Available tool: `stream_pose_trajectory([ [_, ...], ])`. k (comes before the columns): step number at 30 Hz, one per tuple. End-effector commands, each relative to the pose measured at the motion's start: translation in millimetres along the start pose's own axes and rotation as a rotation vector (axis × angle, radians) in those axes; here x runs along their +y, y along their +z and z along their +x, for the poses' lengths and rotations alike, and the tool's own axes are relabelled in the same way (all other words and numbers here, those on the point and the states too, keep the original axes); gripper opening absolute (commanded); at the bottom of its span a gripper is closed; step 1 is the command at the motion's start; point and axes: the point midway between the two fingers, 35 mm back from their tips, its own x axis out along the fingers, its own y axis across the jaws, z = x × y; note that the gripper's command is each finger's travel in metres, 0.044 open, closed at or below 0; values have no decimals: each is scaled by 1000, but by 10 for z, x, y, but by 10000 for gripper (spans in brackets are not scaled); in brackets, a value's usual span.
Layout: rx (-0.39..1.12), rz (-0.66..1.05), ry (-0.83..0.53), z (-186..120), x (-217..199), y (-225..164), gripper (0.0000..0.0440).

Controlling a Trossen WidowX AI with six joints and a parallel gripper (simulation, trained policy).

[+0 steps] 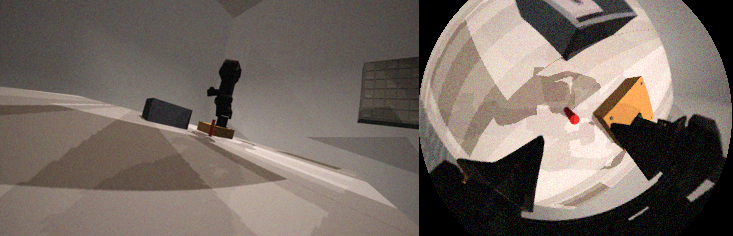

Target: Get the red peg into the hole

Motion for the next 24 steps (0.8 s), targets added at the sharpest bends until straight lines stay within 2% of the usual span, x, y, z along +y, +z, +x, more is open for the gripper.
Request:
stream_pose_trajectory([
  [1, -6, 18, -30, 139, 8, 17, 440],
  [15, -53, 23, -52, 638, 79, 76, 429],
  [17, -55, 21, -58, 697, 75, 80, 395],
  [24, -50, 26, -99, 857, 38, 85, 211],
])
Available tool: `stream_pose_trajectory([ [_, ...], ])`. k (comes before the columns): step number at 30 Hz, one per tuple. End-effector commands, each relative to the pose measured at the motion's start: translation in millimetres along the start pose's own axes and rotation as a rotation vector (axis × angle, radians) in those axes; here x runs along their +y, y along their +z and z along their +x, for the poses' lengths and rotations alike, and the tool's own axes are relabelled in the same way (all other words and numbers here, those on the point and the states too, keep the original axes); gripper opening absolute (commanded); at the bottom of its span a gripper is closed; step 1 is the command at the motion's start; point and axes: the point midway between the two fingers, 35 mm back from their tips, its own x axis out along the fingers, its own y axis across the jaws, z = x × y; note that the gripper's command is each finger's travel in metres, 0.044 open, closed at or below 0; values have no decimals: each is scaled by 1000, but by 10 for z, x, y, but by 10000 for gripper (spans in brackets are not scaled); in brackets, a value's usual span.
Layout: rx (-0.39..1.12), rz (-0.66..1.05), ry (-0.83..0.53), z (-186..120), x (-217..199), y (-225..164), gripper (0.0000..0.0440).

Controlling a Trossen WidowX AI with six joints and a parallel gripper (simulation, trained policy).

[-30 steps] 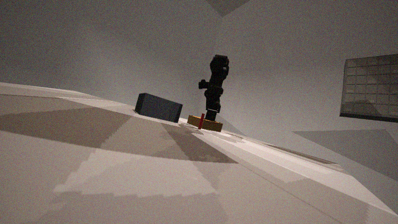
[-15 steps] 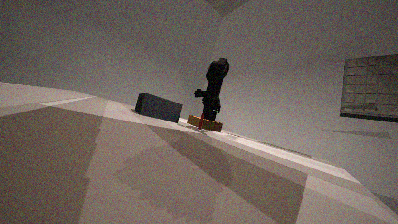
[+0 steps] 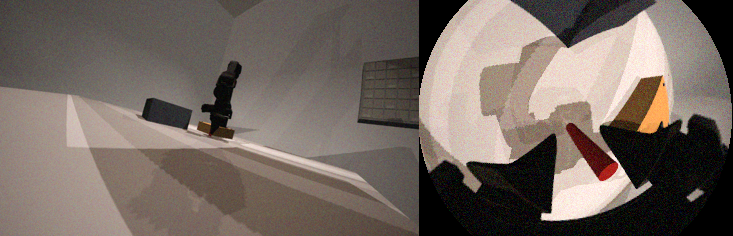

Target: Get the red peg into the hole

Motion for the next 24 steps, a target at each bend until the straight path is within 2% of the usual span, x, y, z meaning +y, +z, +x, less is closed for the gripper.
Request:
stream_pose_trajectory([
  [1, -1, 2, -27, 83, -21, 6, 185],
  [8, 3, 0, -74, 134, -43, 18, 5],
  [24, -145, 6, -54, -487, -61, 438, 0],
])
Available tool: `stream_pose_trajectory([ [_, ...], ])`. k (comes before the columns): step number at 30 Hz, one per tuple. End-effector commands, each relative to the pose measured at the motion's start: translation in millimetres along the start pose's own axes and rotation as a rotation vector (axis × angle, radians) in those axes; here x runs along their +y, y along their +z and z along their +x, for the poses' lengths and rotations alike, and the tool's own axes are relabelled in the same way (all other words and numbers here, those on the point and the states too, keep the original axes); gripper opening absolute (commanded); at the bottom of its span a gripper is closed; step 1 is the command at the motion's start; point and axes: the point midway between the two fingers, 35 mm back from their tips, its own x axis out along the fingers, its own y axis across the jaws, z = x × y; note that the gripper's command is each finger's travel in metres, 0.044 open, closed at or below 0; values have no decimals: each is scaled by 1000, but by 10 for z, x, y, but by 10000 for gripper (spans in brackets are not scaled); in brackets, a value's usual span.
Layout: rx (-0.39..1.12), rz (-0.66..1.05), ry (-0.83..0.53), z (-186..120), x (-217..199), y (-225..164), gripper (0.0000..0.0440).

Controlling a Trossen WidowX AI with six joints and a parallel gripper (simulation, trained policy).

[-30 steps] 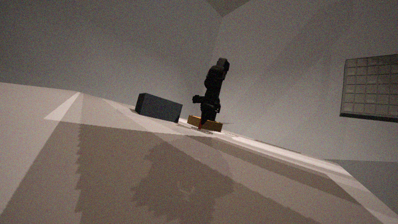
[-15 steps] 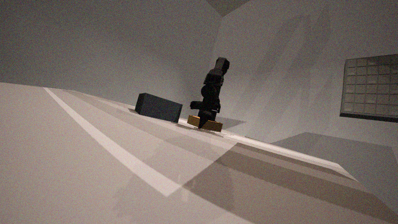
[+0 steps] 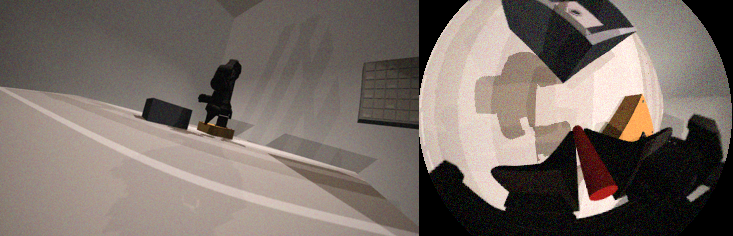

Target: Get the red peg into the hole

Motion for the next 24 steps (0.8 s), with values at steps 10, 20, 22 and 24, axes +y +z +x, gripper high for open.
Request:
stream_pose_trajectory([
  [10, -108, 102, 38, -543, -78, 527, 0],
  [20, -153, 232, 39, -609, -196, 989, 0],
  [22, -160, 253, 39, -600, -219, 1082, 0],
  [24, -165, 272, 37, -582, -243, 1175, 0],
])
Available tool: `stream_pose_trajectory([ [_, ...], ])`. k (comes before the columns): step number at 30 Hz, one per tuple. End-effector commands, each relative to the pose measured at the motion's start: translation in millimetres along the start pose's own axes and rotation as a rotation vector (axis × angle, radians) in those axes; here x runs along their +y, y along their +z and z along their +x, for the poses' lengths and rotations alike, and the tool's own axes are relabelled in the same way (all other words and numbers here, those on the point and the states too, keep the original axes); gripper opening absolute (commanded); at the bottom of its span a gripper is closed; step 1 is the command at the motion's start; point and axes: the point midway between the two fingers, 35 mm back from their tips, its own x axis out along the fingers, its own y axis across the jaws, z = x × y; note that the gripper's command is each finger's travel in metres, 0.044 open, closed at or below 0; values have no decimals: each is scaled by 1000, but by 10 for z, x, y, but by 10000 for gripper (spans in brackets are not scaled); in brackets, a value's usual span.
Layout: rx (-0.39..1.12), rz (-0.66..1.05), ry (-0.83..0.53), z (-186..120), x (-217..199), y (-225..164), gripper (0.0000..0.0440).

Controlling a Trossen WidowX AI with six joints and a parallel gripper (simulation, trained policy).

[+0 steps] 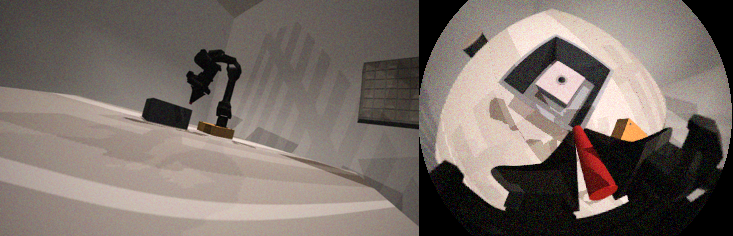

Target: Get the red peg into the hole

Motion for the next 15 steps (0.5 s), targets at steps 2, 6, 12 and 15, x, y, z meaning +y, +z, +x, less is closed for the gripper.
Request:
stream_pose_trajectory([
  [2, -20, 41, -4, 71, 5, 236, 0],
  [6, -27, 64, -5, 165, 7, 414, 0],
  [12, -28, 75, -2, 337, 12, 652, 0],
  [15, -22, 70, 4, 431, 18, 750, 0],
])
